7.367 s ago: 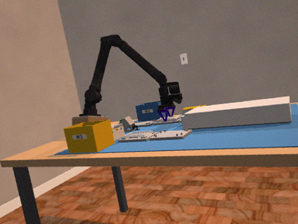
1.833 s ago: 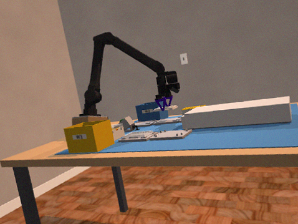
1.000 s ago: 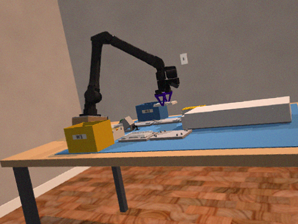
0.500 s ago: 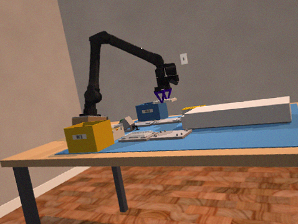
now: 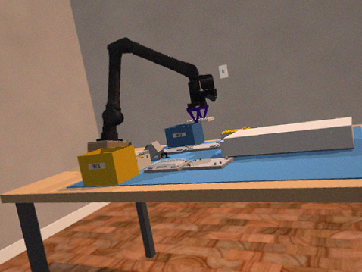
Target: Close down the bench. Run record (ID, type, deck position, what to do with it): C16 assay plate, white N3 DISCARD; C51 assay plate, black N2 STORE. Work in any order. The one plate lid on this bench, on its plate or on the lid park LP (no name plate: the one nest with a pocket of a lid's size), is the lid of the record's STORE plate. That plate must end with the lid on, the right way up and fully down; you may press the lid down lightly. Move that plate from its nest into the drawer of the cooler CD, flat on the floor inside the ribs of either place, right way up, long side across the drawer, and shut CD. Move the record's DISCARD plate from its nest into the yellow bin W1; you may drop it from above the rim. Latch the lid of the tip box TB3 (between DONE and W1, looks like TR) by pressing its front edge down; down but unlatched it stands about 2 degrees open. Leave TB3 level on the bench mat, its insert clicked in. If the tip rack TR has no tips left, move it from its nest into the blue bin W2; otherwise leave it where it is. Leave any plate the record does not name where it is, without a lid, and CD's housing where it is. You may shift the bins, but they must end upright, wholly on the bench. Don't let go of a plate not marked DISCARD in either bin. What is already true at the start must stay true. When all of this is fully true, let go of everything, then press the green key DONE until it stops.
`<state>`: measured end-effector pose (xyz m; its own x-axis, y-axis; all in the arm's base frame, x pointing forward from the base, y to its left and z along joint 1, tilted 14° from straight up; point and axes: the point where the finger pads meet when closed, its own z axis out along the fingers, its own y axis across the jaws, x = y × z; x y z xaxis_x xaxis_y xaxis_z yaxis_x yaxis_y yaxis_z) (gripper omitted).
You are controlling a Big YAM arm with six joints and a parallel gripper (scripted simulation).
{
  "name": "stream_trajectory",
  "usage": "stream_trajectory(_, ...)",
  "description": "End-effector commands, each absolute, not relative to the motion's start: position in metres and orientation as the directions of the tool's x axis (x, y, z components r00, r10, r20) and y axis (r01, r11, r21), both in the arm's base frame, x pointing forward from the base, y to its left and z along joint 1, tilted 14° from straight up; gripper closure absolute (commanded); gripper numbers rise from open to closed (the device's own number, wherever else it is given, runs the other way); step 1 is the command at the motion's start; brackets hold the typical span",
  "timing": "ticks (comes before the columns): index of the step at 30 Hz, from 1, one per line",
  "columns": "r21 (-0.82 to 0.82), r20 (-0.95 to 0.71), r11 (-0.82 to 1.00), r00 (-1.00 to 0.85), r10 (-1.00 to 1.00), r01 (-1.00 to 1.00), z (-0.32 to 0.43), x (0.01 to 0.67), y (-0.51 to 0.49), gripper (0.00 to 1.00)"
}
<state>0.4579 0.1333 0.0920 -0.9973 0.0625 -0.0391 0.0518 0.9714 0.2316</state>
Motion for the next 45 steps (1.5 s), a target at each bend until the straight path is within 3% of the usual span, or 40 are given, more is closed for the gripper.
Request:
stream_trajectory(1, 0.252, -0.118, 0.967, -0.991, 0.065, 0.033, 0.123, 0.484, 0.135, 1.0)
stream_trajectory(40, 0.252, -0.118, 0.967, -0.991, 0.065, 0.033, 0.123, 0.484, 0.135, 1.0)
stream_trajectory(45, 0.247, -0.085, 0.967, -0.992, 0.093, 0.069, 0.108, 0.461, 0.115, 1.0)
